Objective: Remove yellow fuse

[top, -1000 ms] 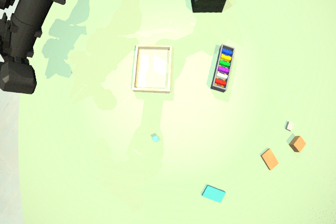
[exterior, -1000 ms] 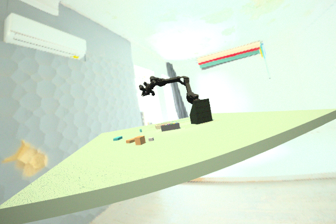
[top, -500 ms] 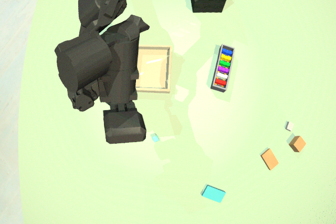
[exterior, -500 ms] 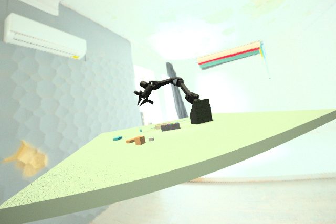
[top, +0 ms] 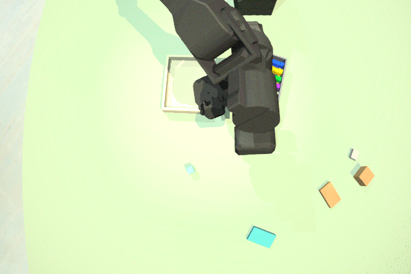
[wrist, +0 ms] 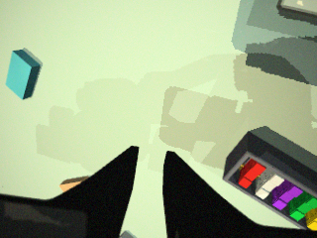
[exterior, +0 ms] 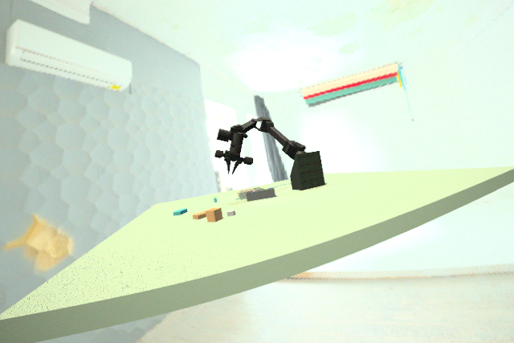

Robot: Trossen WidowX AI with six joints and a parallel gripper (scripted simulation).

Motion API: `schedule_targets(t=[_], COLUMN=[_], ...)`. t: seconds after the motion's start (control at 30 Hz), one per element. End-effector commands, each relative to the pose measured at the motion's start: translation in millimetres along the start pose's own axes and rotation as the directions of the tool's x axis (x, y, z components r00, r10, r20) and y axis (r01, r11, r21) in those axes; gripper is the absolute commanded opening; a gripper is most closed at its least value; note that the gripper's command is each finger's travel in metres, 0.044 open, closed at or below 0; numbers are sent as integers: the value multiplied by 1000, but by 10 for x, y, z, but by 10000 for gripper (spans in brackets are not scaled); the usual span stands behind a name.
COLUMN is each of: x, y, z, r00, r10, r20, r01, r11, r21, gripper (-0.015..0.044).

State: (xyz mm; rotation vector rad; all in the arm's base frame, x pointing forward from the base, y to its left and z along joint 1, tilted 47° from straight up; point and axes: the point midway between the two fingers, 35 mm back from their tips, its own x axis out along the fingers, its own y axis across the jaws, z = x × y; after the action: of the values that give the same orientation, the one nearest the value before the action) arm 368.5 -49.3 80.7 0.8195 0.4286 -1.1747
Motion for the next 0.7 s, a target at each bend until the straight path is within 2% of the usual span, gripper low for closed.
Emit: schedule_targets(t=[0.0, 0.27, 0.67], x=[109, 120, 126], y=[-573, -1376, -1420], z=[-463, -765, -771], r00=[986, 928, 924], r10=[-168, -358, -366], r20=[-6, 98, 107], r01=[168, 320, 324], r11=[979, 905, 901], r21=[115, 279, 288], gripper=[69, 69, 69])
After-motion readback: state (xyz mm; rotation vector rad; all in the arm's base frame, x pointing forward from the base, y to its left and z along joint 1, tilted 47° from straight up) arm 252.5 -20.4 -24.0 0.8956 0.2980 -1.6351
